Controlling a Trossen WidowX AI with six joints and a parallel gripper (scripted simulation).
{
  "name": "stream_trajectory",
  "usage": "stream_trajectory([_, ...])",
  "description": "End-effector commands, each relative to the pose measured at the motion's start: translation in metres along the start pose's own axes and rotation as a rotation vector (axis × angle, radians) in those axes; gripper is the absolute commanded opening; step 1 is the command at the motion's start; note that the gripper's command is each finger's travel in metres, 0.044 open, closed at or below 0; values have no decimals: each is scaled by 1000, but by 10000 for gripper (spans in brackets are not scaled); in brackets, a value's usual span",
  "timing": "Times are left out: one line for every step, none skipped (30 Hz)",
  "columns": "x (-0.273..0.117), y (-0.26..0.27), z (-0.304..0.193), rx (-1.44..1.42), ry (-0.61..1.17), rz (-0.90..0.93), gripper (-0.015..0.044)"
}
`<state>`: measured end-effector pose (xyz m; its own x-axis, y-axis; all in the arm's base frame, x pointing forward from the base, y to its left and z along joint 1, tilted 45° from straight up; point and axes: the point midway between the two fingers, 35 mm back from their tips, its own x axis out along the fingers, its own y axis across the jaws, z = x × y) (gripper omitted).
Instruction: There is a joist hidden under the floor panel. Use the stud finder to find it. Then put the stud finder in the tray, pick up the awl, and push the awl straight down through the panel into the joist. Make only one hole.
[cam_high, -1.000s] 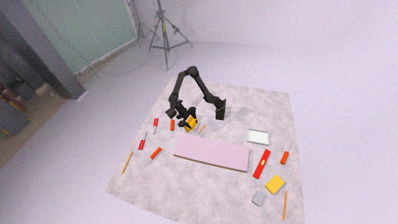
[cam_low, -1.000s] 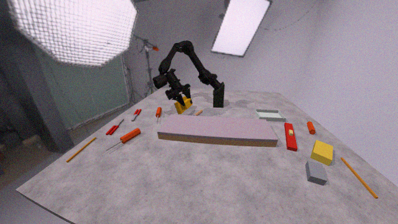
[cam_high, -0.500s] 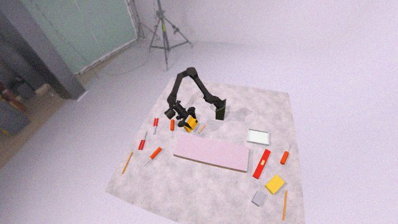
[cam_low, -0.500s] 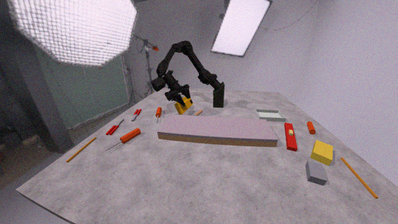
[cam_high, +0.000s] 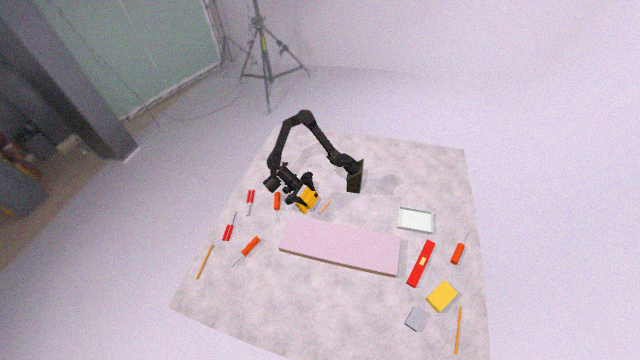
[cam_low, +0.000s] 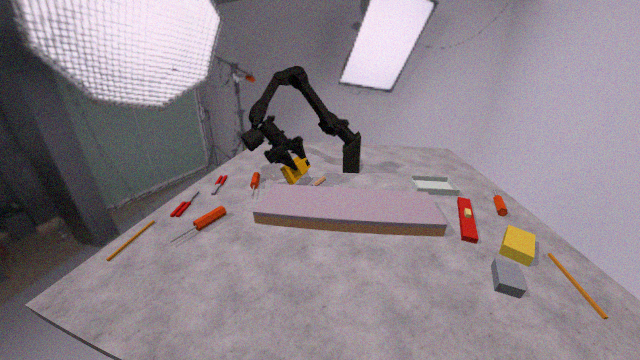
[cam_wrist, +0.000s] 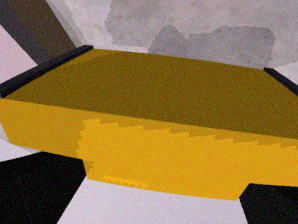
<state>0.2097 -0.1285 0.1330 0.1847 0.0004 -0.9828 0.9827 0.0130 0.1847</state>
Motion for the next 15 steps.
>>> stream_trajectory([0, 1, 0, -3, 37, 0, 0])
stream_trajectory([0, 1, 0, -4, 45, -1, 0])
stream_trajectory([0, 1, 0, -4, 53, -1, 0])
stream_trajectory([0, 1, 0, -4, 61, -2, 0])
stream_trajectory([0, 1, 1, -4, 69, -2, 0])
stream_trajectory([0, 1, 1, -5, 76, -2, 0])
stream_trajectory([0, 1, 1, -5, 84, -2, 0])
stream_trajectory([0, 1, 1, -5, 92, -2, 0])
stream_trajectory([0, 1, 1, -5, 100, -2, 0])
stream_trajectory([0, 1, 2, -5, 108, -2, 0])
stream_trajectory([0, 1, 2, -5, 115, -1, 0])
stream_trajectory([0, 1, 2, -5, 123, -1, 0])
stream_trajectory([0, 1, 2, -5, 131, -1, 0])
stream_trajectory([0, 1, 2, -5, 139, 0, 0])
stream_trajectory([0, 1, 3, -5, 147, 1, 0])
